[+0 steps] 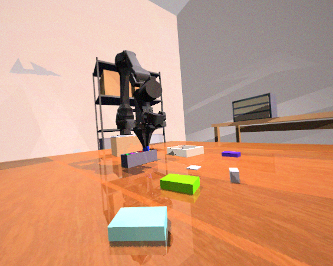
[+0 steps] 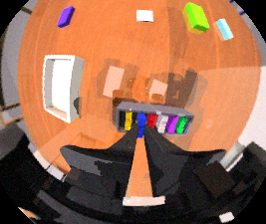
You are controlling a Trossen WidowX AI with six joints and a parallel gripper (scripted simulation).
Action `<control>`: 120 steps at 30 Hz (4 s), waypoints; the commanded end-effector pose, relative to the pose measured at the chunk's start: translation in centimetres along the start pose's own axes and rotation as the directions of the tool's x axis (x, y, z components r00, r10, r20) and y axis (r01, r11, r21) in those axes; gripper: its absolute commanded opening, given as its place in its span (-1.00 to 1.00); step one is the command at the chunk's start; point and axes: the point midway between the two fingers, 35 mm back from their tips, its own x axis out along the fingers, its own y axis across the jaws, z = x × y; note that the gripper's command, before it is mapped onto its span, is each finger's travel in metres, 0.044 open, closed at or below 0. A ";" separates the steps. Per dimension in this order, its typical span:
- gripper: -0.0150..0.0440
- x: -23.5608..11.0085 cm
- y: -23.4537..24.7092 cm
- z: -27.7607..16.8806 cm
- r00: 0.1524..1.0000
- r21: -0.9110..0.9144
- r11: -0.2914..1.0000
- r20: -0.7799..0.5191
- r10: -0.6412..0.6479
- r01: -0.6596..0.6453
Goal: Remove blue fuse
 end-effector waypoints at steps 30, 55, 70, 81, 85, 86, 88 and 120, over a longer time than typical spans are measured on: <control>-0.49 -1.6 0.0 -0.1 1.000 -0.001 1.000 -0.003 -0.003 0.003; -0.49 -4.3 0.1 0.0 1.000 -0.001 1.000 -0.003 -0.004 0.004; -0.49 -4.5 6.8 3.2 1.000 -0.001 1.000 0.000 0.003 -0.003; -0.49 -4.5 12.7 4.5 1.000 -0.001 1.000 0.001 0.009 -0.009; -0.49 -4.5 15.0 4.6 1.000 -0.001 1.000 0.001 0.011 -0.011; -0.49 -4.5 15.6 4.6 1.000 -0.001 1.000 0.001 0.011 -0.011; -0.49 -4.5 16.8 4.6 1.000 0.000 1.000 0.001 0.012 -0.012; -0.49 -0.5 18.3 4.5 1.000 0.000 1.000 0.001 0.014 -0.014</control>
